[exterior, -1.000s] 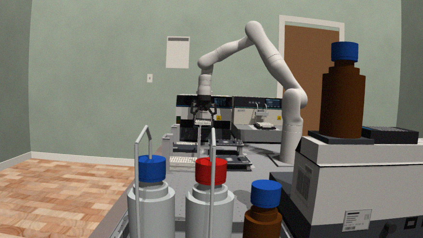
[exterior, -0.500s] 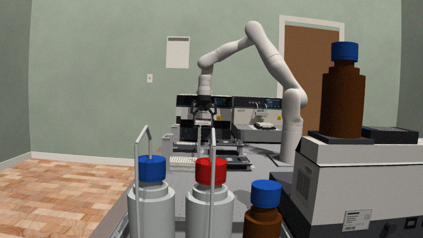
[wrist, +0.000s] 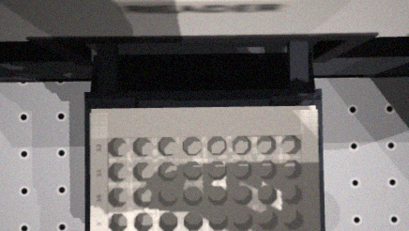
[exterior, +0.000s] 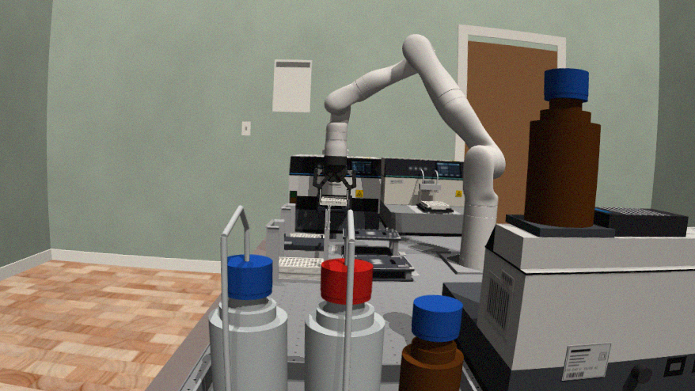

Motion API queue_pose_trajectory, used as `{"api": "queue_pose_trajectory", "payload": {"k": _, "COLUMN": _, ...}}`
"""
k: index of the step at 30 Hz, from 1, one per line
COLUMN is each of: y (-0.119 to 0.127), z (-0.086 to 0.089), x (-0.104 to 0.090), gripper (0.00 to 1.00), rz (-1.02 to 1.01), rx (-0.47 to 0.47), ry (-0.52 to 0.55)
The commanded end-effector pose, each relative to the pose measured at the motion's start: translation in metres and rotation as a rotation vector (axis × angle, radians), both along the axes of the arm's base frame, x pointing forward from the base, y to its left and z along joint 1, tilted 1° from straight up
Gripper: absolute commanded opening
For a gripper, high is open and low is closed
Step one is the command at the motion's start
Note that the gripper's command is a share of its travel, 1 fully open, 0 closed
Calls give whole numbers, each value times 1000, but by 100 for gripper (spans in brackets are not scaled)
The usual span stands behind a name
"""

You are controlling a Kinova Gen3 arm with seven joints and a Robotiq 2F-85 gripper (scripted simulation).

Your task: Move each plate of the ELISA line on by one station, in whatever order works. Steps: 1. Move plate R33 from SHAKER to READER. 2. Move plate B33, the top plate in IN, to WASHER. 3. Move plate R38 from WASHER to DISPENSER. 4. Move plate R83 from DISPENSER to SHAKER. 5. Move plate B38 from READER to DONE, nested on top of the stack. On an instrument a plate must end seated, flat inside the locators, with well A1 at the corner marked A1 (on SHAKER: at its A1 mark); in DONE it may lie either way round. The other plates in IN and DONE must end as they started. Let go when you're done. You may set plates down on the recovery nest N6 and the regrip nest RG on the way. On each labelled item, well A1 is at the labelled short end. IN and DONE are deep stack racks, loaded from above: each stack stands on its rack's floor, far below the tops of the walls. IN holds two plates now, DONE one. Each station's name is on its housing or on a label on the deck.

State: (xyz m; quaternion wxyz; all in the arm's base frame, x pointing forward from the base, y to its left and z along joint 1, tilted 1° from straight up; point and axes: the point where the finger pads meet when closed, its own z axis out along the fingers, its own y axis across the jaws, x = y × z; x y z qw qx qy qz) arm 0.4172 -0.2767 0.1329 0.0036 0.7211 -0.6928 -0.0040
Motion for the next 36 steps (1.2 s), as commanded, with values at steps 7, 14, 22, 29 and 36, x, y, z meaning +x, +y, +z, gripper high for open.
{"api": "queue_pose_trajectory", "payload": {"k": 7, "y": -2, "z": -1, "x": -2, "gripper": 94, "rz": 3, "rx": -6, "ry": 6}}
{"api": "queue_pose_trajectory", "payload": {"k": 14, "y": -2, "z": -4, "x": -1, "gripper": 94, "rz": 2, "rx": -7, "ry": 4}}
{"api": "queue_pose_trajectory", "payload": {"k": 22, "y": -2, "z": -6, "x": -1, "gripper": 94, "rz": 1, "rx": -7, "ry": 3}}
{"api": "queue_pose_trajectory", "payload": {"k": 29, "y": -2, "z": -9, "x": -1, "gripper": 94, "rz": 1, "rx": -7, "ry": 3}}
{"api": "queue_pose_trajectory", "payload": {"k": 36, "y": -2, "z": -11, "x": -1, "gripper": 94, "rz": 1, "rx": -7, "ry": 3}}
